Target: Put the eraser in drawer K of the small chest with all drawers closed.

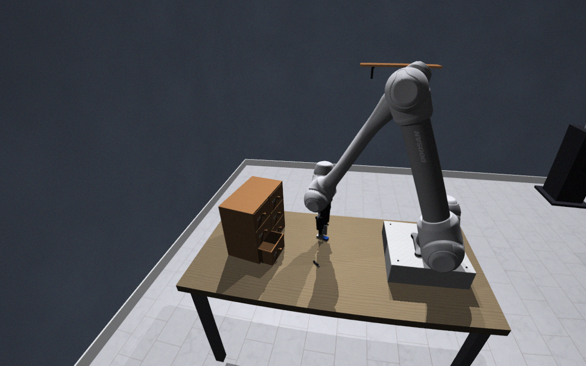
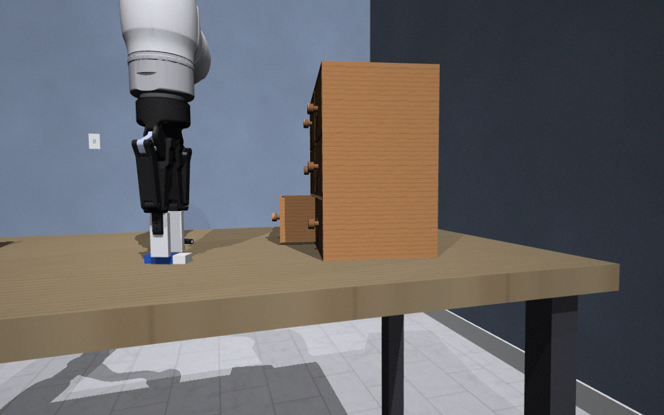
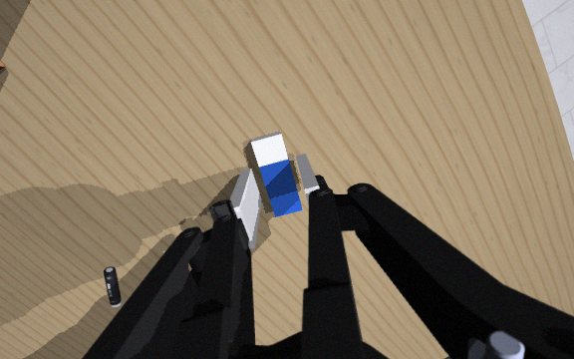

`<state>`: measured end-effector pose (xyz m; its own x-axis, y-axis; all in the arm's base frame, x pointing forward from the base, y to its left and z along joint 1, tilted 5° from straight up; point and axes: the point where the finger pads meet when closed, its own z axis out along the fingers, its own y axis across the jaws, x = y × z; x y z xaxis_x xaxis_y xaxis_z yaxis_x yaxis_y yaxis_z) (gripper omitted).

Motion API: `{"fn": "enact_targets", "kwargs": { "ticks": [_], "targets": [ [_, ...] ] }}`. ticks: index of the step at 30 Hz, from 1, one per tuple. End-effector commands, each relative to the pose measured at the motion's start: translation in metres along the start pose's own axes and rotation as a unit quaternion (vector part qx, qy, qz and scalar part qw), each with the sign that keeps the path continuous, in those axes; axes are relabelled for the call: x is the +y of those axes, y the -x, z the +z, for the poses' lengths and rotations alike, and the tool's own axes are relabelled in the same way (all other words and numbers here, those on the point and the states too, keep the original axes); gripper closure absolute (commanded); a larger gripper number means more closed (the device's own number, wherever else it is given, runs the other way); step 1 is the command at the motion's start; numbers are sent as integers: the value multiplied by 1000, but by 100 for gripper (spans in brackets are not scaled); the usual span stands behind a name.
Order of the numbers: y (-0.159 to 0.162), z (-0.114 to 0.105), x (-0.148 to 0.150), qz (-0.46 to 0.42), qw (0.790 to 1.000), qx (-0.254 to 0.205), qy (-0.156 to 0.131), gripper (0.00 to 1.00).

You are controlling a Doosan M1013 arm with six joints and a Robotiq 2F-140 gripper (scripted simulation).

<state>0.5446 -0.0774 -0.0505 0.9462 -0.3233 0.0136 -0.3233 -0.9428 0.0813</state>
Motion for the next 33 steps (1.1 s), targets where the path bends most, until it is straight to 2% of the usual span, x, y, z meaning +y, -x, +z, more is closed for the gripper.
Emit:
{"fn": "enact_targets", "kwargs": {
  "ticks": [1,7,29,30,33],
  "targets": [
    [0,4,0,0,1000,0,0,77],
    [0,11,0,0,1000,0,0,77],
    [0,12,0,0,1000,0,0,77],
    [0,12,0,0,1000,0,0,89],
    [0,12,0,0,1000,0,0,89]
  ]
}}
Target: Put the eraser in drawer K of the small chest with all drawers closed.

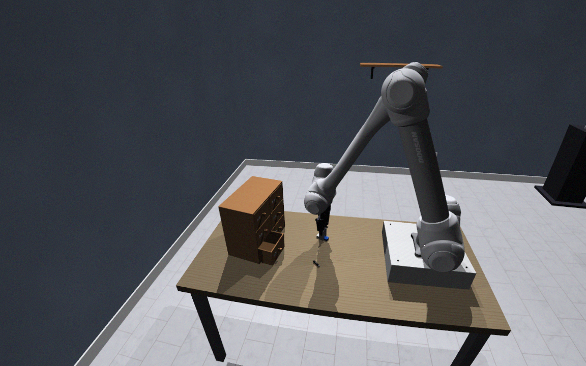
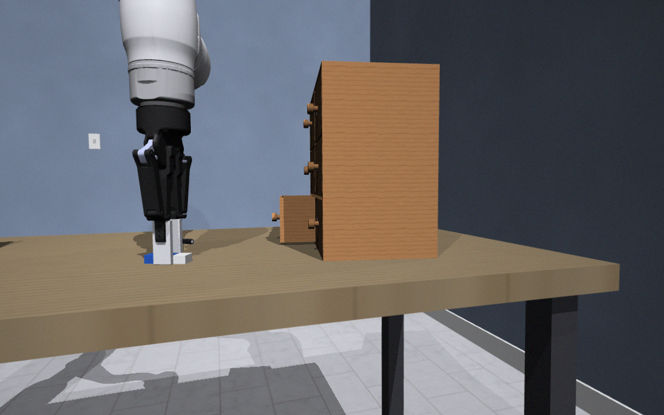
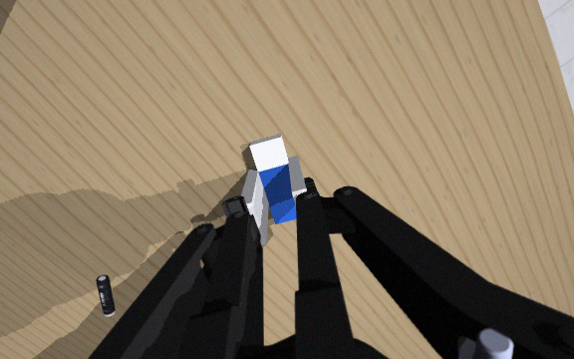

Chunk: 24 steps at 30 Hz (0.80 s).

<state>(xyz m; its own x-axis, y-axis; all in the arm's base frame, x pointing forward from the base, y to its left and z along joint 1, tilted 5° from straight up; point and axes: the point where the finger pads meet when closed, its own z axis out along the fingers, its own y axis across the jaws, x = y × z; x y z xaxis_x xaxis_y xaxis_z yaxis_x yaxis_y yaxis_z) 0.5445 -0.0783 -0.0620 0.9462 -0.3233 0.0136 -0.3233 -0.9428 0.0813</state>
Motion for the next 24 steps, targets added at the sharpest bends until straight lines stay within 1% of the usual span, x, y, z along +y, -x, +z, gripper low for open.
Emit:
{"fn": "enact_targets", "kwargs": {
  "ticks": [1,19,21,22,24],
  "targets": [
    [0,0,0,0,1000,0,0,89],
    [0,0,0,0,1000,0,0,89],
    [0,-5,0,0,1000,0,0,89],
    [0,-11,0,0,1000,0,0,89],
    [0,-30,0,0,1000,0,0,89]
  ]
}}
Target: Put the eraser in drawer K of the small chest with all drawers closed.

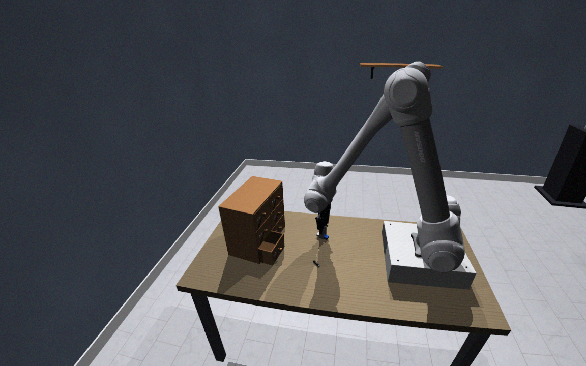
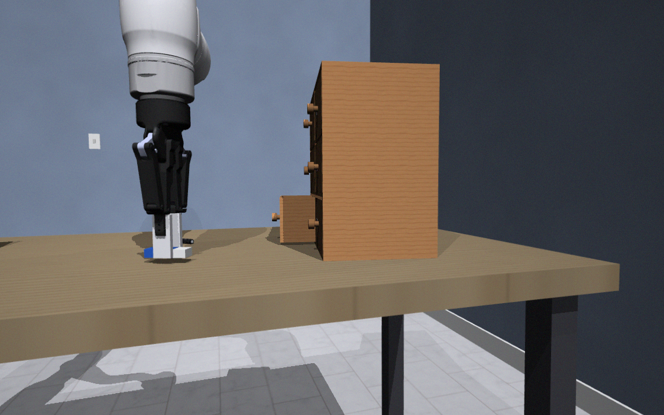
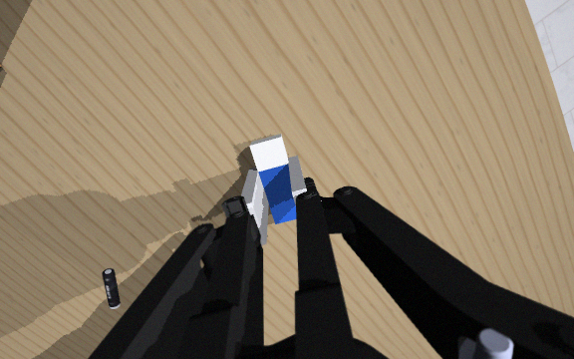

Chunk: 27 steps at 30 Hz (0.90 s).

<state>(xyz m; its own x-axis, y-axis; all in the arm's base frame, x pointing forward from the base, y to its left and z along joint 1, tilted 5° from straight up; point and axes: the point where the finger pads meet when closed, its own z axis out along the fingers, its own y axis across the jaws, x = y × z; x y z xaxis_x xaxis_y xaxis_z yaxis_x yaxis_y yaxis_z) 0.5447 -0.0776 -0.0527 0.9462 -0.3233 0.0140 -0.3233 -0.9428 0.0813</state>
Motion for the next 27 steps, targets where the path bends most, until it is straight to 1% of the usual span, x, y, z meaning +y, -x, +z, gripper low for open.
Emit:
{"fn": "enact_targets", "kwargs": {
  "ticks": [1,4,6,7,16,17,18,19,20,22,23,25,26,27],
  "targets": [
    [0,-32,0,0,1000,0,0,89],
    [0,-68,0,0,1000,0,0,89],
    [0,-84,0,0,1000,0,0,89],
    [0,-89,0,0,1000,0,0,89],
    [0,-91,-1,-1,1000,0,0,89],
    [-1,-91,-8,-5,1000,0,0,89],
    [-3,-91,-23,-13,1000,0,0,89],
    [-4,-91,-46,-26,1000,0,0,89],
    [-5,-91,-75,-43,999,0,-1,89],
    [-5,-91,-75,-43,999,0,-1,89],
    [-4,-91,-107,-60,998,0,-1,89],
    [-4,-91,-107,-60,998,0,-1,89],
    [-1,-91,-137,-76,997,0,0,89],
    [-1,-91,-137,-76,997,0,0,89]
  ]
}}
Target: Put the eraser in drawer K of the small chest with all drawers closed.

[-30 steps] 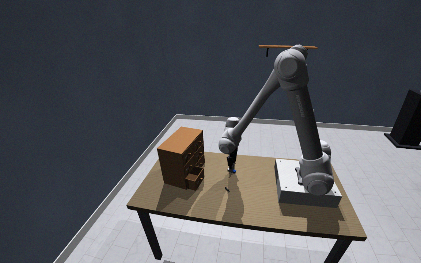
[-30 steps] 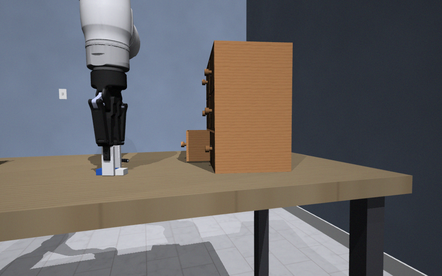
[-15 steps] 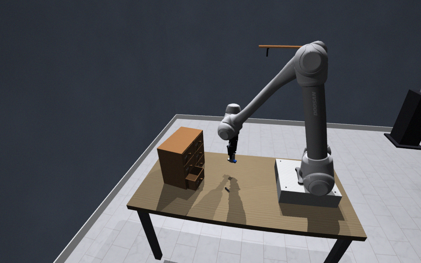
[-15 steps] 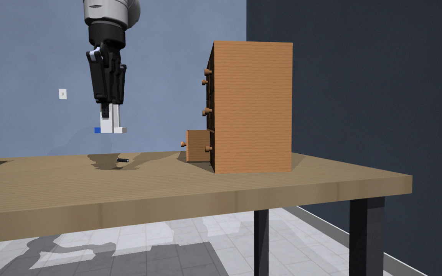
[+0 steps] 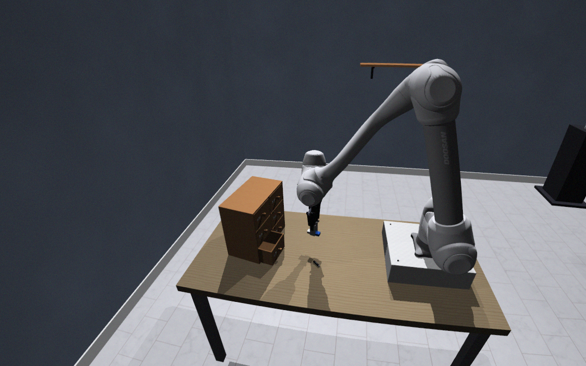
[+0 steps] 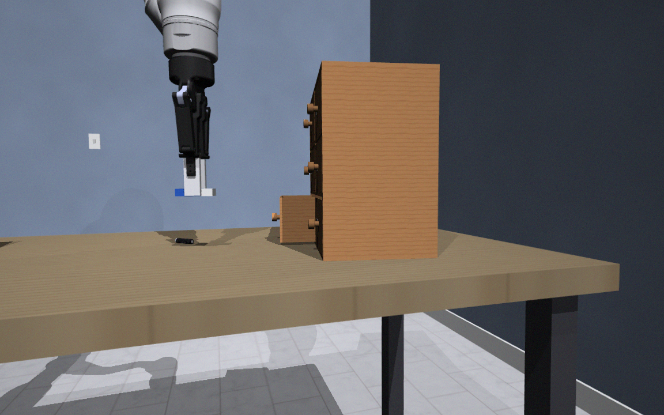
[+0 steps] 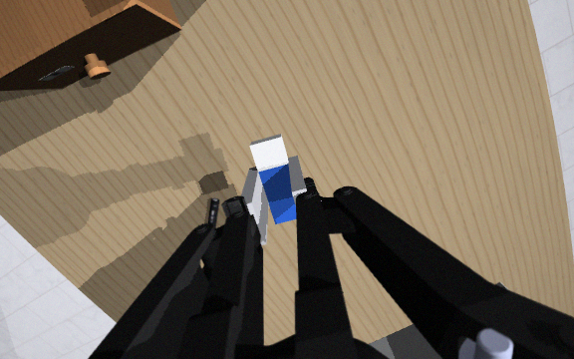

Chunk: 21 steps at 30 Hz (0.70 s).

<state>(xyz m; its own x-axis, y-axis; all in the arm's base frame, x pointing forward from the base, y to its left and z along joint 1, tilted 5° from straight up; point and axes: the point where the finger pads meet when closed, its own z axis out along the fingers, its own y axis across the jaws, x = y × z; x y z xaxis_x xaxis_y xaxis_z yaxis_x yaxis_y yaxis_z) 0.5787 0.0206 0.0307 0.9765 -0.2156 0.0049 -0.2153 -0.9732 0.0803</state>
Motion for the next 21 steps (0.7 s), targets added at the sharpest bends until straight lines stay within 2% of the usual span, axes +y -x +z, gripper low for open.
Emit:
{"fn": "enact_targets", "kwargs": {
  "ticks": [1,2,3,5,10,21],
  "targets": [
    [-4,1,-40,-20,1000,0,1,89],
    [-4,1,-64,-33,999,0,1,89],
    [-4,1,-64,-33,999,0,1,89],
    [-2,1,-88,-46,999,0,1,89],
    [-2,-1,-89,-47,999,0,1,89],
    [-2,-28,-89,-47,999,0,1,89]
  ]
}}
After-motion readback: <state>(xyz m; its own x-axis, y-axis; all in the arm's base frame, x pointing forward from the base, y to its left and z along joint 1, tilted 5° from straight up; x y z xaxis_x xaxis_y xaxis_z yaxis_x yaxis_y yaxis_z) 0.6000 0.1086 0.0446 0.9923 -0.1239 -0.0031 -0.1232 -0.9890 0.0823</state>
